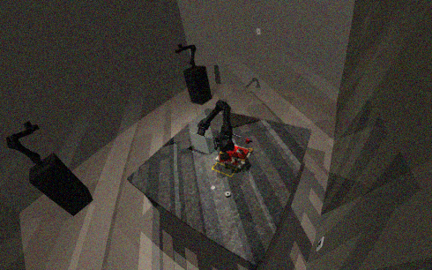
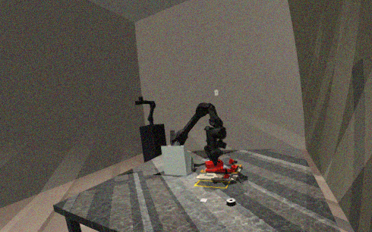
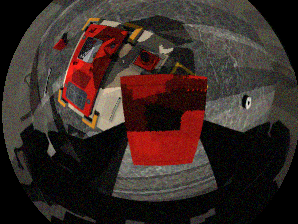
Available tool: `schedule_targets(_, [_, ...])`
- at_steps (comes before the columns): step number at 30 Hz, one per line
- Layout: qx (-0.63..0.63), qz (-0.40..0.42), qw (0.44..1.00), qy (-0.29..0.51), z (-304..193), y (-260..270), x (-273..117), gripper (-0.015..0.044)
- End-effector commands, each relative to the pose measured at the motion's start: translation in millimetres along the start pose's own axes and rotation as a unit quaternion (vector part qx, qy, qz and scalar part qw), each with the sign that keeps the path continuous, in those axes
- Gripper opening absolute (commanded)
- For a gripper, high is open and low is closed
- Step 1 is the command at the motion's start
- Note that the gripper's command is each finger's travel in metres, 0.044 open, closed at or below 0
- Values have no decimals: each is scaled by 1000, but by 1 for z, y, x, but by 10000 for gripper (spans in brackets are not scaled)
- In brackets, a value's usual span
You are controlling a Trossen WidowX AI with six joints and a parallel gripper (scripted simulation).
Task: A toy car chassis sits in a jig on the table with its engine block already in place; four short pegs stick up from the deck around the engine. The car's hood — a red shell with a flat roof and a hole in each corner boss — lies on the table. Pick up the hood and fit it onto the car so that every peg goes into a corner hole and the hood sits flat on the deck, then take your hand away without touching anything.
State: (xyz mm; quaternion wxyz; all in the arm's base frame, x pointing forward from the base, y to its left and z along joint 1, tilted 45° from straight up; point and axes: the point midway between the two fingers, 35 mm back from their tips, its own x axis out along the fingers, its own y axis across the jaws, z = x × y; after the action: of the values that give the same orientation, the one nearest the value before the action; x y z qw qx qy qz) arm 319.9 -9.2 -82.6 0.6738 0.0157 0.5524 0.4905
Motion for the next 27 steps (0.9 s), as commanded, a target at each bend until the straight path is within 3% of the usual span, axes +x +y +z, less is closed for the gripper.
schedule_targets(1, [40,-1,999,-3,18,13,-3,0])
schedule_targets(27, [276,14,961,-7,115,121,-5,0])
